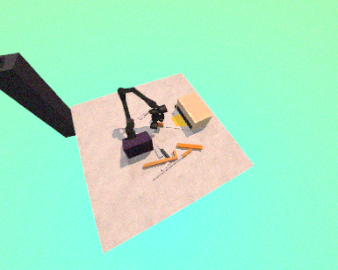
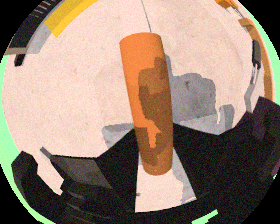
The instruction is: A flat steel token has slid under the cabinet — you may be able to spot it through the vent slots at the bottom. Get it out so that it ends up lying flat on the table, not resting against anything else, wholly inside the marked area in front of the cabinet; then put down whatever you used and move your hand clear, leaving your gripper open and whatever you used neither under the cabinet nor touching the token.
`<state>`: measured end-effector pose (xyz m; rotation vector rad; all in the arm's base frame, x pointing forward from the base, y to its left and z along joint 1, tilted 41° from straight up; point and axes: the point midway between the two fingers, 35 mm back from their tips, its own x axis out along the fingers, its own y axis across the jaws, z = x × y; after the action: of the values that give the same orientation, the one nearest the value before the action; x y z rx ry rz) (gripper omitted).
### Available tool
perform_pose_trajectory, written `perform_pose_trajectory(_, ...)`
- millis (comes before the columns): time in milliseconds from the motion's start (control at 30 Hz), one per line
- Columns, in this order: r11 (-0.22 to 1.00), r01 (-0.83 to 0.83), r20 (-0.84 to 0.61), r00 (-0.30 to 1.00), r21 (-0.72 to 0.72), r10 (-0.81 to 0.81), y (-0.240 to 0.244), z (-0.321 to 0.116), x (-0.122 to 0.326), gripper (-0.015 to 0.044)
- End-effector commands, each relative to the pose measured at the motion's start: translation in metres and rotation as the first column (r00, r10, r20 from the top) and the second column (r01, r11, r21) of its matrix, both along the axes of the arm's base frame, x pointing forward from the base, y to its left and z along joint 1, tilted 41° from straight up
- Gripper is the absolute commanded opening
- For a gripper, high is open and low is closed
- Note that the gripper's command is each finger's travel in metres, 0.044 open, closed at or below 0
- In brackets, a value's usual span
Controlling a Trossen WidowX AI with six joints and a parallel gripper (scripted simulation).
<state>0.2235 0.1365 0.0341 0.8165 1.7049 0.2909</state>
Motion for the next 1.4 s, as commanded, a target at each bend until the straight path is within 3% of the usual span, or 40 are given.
perform_pose_trajectory(0,1.000,0.000,0.008,1.000,0.005,0.000,0.004,0.006,-0.001,0.0000)
perform_pose_trajectory(1367,1.000,0.000,0.008,1.000,0.008,0.000,0.039,0.039,-0.016,0.0000)
